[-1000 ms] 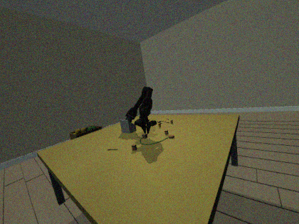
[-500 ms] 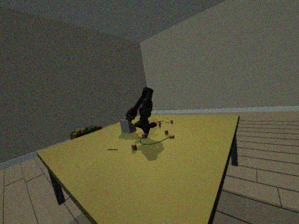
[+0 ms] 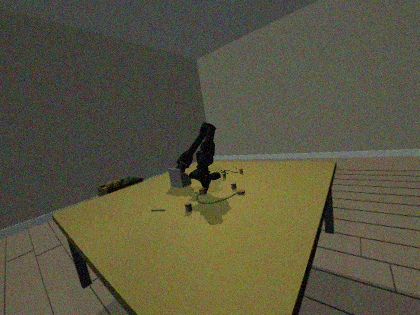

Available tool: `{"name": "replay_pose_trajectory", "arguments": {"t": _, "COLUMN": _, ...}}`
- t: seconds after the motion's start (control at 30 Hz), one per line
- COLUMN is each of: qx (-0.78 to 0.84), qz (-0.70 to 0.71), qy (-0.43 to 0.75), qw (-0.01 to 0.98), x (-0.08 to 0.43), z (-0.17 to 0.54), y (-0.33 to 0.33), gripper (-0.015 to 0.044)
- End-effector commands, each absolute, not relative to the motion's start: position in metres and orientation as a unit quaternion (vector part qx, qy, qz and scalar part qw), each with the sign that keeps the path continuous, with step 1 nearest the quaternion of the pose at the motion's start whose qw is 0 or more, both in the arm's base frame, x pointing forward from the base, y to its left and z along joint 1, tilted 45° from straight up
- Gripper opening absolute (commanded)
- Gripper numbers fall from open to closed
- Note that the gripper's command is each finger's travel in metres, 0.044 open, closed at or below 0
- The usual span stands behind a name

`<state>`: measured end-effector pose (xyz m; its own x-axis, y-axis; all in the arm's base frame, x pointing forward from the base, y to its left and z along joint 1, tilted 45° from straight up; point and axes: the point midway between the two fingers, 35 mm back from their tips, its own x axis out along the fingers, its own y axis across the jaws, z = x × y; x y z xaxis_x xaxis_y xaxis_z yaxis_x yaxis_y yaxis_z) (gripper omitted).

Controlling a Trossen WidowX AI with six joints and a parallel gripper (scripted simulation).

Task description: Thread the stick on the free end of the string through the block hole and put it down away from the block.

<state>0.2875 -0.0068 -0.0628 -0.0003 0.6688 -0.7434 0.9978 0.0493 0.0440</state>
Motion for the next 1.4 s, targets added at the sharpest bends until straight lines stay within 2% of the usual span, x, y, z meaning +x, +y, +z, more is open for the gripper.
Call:
{"name": "replay_pose_trajectory", "arguments": {"t": 0.0, "qx": 0.631, "qz": -0.28, "qy": 0.648, "qw": 0.322, "x": 0.288, "z": -0.062, "y": -0.005, "gripper": 0.0}}
{"name": "replay_pose_trajectory", "arguments": {"t": 1.37, "qx": 0.624, "qz": -0.283, "qy": 0.654, "qw": 0.321, "x": 0.286, "z": -0.037, "y": 0.02, "gripper": 0.0}}
